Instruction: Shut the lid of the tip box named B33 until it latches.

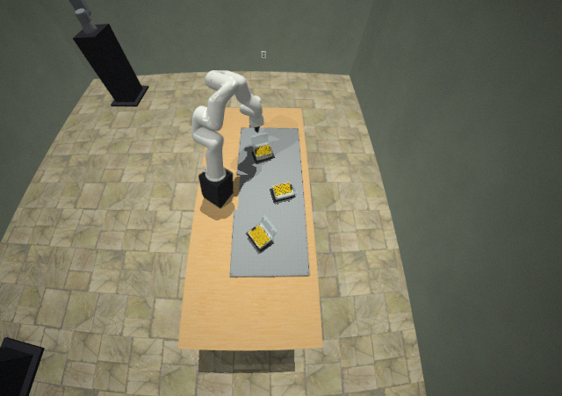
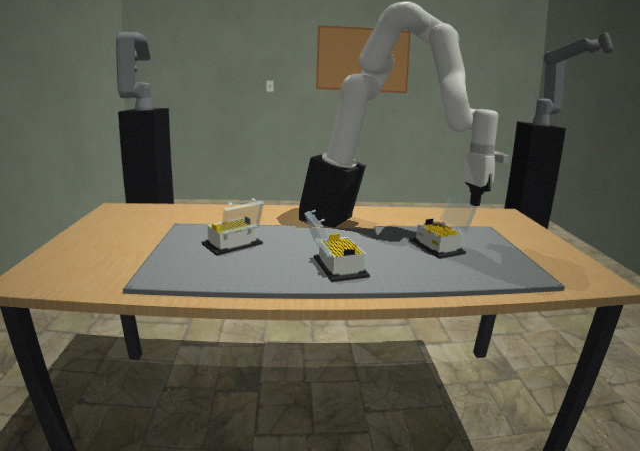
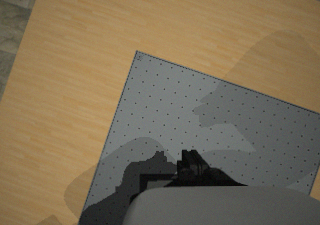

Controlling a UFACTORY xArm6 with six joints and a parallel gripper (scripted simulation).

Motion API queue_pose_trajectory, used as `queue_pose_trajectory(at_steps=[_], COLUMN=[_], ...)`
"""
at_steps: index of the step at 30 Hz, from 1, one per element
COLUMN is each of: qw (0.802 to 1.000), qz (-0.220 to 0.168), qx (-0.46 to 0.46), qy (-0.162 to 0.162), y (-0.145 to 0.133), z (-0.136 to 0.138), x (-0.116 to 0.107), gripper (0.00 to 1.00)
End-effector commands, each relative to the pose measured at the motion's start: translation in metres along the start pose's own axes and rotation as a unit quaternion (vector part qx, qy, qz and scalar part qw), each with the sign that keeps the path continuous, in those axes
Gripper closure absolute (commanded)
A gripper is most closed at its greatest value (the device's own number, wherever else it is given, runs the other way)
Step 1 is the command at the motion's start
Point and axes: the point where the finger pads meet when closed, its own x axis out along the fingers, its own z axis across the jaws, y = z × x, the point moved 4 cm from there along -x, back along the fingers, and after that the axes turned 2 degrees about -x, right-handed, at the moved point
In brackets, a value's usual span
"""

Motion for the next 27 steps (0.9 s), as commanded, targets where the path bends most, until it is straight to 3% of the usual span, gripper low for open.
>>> queue_pose_trajectory(at_steps=[1, 27], qw=[1.0, 1.0], qz=[0.001, 0.001], qx=[0.0, 0.0], qy=[-0.001, -0.001], y=[0.001, -0.028], z=[0.001, 0.0], x=[-0.001, -0.005], gripper=[1.0, 1.0])
